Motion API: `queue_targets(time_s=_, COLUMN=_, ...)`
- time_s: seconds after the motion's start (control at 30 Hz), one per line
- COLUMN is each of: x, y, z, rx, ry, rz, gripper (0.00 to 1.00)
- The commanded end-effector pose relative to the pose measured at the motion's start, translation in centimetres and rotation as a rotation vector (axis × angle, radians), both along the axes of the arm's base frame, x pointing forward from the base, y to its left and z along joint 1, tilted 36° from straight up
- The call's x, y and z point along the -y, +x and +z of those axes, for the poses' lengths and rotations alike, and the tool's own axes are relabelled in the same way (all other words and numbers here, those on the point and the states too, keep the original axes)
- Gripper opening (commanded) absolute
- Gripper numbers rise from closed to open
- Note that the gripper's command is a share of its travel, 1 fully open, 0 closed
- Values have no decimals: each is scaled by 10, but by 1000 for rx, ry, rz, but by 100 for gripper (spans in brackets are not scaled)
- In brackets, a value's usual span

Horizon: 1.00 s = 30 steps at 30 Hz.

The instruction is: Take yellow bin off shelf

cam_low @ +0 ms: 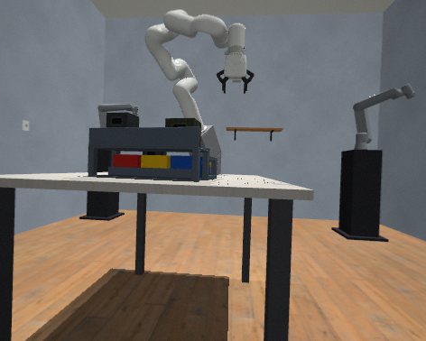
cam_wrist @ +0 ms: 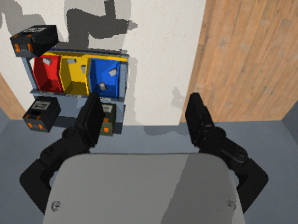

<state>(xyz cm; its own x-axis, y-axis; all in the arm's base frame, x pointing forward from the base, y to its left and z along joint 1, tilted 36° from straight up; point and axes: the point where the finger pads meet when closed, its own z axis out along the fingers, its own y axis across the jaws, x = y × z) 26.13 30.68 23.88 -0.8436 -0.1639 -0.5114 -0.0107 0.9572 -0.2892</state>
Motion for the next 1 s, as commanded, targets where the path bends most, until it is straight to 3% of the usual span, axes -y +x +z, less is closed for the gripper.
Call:
queue_targets(time_s=0.0, x=17, y=-7, z=4, rx=3, ry=7, rz=4, gripper=100)
queue_targets(time_s=0.33, x=17, y=-7, z=4, rx=3, ry=7, rz=4, gripper=100)
queue_targets(time_s=0.5, x=64, y=-24, z=8, rx=2, ry=7, rz=4, gripper=100)
queue_targets(time_s=0.9, x=64, y=-24, z=8, rx=2, ry=7, rz=4, gripper=100)
queue_targets(time_s=0.97, x=82, y=-31, z=9, rx=2, ry=7, rz=4, gripper=100)
